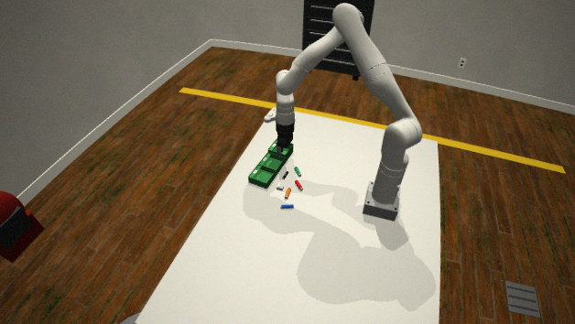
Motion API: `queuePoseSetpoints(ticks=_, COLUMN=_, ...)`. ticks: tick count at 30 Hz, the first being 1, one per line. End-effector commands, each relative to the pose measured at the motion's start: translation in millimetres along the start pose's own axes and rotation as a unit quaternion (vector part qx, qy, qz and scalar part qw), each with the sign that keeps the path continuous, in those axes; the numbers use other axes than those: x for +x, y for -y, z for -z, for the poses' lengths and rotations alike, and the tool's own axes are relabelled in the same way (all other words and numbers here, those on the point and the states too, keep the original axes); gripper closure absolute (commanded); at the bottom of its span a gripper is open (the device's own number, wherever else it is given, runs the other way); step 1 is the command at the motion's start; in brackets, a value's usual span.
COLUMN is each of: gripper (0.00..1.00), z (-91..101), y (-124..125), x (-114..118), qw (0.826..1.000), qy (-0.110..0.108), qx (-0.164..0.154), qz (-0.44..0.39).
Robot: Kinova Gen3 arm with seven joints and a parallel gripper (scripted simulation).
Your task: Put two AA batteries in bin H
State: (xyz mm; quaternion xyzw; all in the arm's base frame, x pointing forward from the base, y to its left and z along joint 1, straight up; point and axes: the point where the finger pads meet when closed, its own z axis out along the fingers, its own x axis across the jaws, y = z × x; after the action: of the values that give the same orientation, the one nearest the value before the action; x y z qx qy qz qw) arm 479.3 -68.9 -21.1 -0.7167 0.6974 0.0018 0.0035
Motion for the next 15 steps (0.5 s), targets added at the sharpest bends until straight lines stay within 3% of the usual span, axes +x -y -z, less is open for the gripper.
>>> queuePoseSetpoints(ticks=1, gripper=0.69, z=0.8, y=0.7, x=0.1, qw=1.000, qy=0.000, qx=0.001, qz=0.000)
queuePoseSetpoints(ticks=15, gripper=0.69, z=7.4, y=0.6, x=0.1, qw=1.000, qy=0.000, qx=0.001, qz=0.000)
